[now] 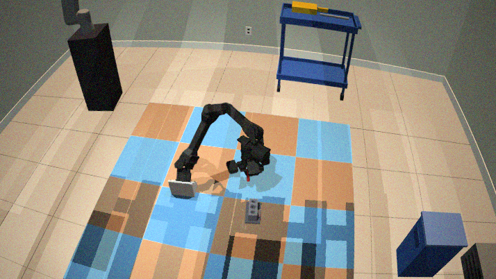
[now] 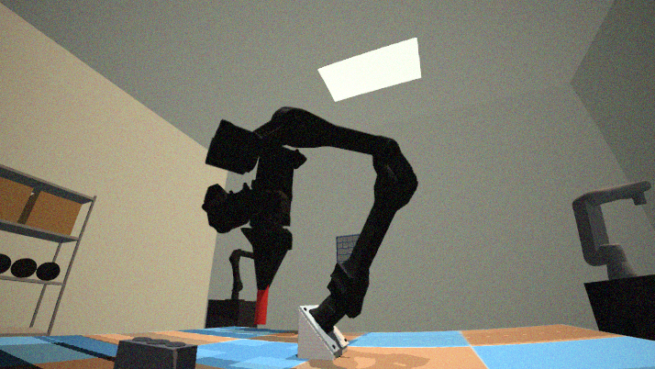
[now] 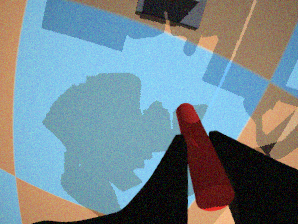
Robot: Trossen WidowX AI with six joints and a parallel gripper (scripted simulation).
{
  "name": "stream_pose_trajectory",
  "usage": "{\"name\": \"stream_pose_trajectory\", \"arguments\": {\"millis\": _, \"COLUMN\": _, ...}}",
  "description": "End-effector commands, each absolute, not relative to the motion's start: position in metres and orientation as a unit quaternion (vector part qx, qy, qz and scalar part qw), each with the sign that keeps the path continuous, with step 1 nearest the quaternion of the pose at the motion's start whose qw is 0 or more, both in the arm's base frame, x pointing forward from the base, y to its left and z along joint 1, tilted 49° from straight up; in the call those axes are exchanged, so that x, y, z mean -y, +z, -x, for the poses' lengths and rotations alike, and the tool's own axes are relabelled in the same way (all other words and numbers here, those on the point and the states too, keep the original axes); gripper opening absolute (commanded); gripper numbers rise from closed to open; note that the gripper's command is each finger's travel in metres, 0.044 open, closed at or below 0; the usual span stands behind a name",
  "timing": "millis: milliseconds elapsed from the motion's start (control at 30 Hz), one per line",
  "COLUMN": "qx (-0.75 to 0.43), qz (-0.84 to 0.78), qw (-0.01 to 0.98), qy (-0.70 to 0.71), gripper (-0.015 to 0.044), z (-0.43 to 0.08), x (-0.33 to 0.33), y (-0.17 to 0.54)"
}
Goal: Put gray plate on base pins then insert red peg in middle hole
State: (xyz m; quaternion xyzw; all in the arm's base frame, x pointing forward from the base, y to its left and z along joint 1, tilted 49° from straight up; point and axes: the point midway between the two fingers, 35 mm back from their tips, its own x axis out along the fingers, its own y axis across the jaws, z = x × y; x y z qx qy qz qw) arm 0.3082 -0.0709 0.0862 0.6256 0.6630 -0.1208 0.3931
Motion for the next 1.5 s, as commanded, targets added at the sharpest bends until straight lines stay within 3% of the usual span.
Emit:
{"name": "stream_pose_trajectory", "arguments": {"millis": 0, "qx": -0.667, "qz": -0.621, "qw": 0.394, "qy": -0.12, "gripper": 0.0, "z": -0.313, "x": 0.08, "y": 0.075}}
{"name": "stream_pose_trajectory", "arguments": {"millis": 1467, "qx": -0.674, "qz": -0.612, "qw": 0.399, "qy": -0.106, "gripper": 0.0, "z": -0.341, "x": 0.151, "y": -0.019}}
